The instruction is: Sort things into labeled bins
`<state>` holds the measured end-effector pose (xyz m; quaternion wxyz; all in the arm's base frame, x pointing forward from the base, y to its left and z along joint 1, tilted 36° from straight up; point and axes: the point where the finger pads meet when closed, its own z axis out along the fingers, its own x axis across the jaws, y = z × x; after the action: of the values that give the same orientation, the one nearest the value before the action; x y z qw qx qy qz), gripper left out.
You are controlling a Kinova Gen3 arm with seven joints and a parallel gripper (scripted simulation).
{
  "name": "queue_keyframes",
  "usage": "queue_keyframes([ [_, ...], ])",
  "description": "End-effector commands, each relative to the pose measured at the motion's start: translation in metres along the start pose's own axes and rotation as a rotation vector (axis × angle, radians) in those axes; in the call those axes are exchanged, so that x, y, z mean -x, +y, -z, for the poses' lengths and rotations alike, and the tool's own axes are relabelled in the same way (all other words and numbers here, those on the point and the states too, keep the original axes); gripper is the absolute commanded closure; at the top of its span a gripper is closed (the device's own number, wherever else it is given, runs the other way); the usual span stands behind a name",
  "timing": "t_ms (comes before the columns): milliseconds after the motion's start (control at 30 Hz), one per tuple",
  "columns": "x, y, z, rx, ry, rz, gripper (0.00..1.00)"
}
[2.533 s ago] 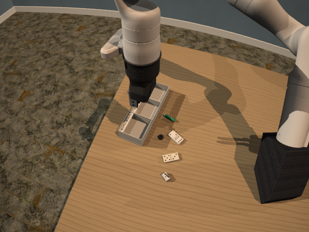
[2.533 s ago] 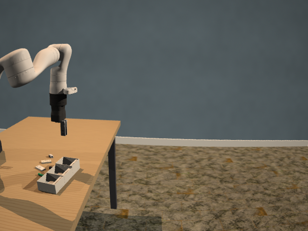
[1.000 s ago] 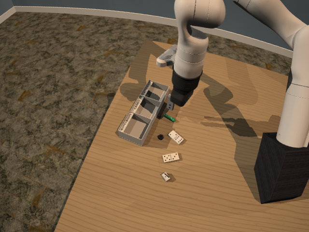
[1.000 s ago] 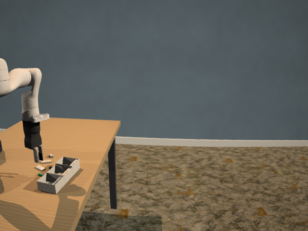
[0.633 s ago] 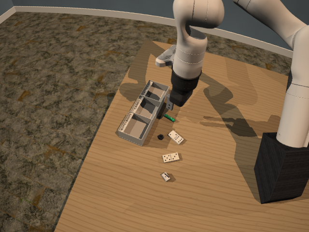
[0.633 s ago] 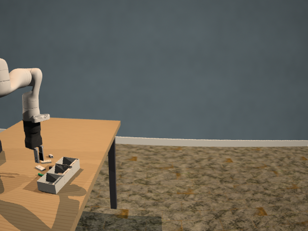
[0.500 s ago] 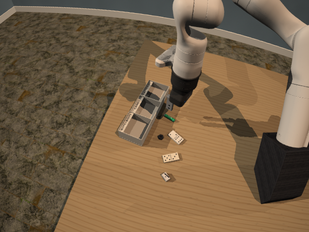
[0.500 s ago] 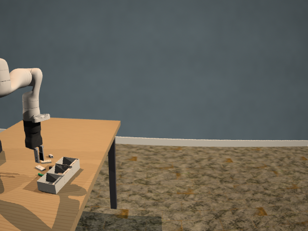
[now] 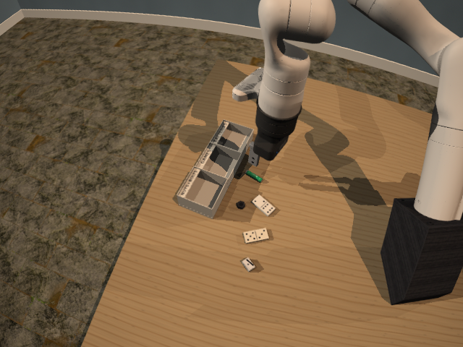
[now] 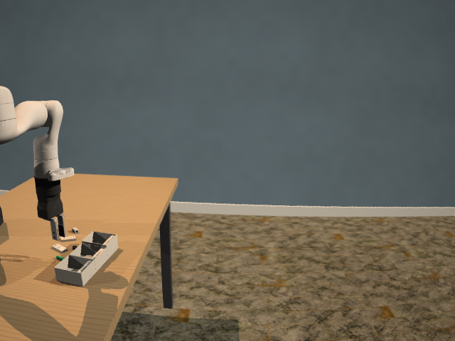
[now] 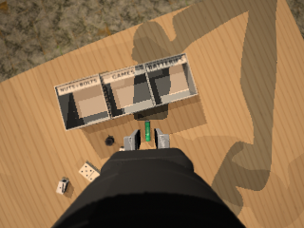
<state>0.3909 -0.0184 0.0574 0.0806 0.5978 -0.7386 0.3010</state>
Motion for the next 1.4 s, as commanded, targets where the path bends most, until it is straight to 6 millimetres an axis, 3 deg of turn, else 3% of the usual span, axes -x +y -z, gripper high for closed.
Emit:
queue_keyframes([
  [0, 0.000, 0.000, 0.001, -0.001, -0.001, 0.000, 0.46],
  [500, 0.000, 0.000, 0.001, -0.001, -0.001, 0.000, 0.46],
  [1033, 0.000, 0.003, -0.055, -0.001, -0.001, 0.000, 0.46],
  [1367, 0.000, 0.003, -0.058, -0.001, -0.001, 0.000, 0.46],
])
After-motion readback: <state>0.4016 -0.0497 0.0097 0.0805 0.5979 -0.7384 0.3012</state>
